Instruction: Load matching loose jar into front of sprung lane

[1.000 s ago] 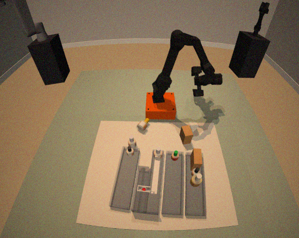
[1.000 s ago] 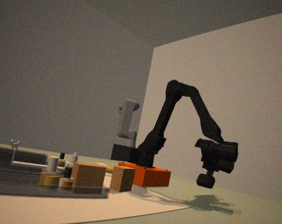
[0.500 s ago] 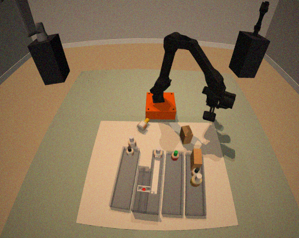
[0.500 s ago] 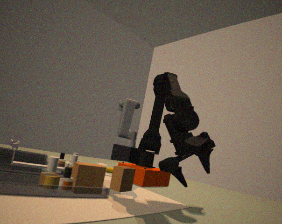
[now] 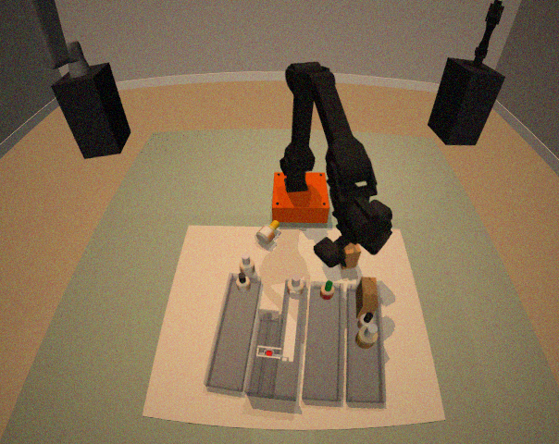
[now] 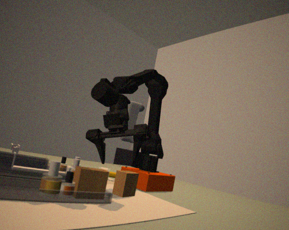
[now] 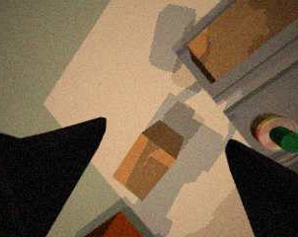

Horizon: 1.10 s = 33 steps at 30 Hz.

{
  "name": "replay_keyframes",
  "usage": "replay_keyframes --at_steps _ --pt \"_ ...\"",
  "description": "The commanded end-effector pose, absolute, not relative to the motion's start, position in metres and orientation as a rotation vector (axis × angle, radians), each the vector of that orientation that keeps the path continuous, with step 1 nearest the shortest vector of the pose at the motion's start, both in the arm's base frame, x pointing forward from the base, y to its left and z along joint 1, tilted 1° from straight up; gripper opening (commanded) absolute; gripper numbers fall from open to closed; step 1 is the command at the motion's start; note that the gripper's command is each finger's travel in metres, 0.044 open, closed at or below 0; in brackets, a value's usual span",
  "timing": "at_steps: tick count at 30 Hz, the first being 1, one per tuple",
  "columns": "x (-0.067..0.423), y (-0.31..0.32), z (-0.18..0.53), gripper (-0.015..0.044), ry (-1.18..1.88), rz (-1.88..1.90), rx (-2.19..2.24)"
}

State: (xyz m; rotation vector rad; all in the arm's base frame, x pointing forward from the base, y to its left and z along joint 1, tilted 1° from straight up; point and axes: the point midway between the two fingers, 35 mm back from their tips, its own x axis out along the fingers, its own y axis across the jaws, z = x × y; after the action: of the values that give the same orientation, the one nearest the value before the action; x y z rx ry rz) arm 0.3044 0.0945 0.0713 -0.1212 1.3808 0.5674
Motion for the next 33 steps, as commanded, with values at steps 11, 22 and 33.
replay_keyframes --at_steps 11,22,33 --pt "0.27 -0.144 0.092 0.044 1.525 -0.08 0.059" --pt "0.259 -0.165 0.062 0.044 1.546 -0.14 0.087" --pt "0.257 -0.165 0.038 0.044 1.546 -0.14 0.087"
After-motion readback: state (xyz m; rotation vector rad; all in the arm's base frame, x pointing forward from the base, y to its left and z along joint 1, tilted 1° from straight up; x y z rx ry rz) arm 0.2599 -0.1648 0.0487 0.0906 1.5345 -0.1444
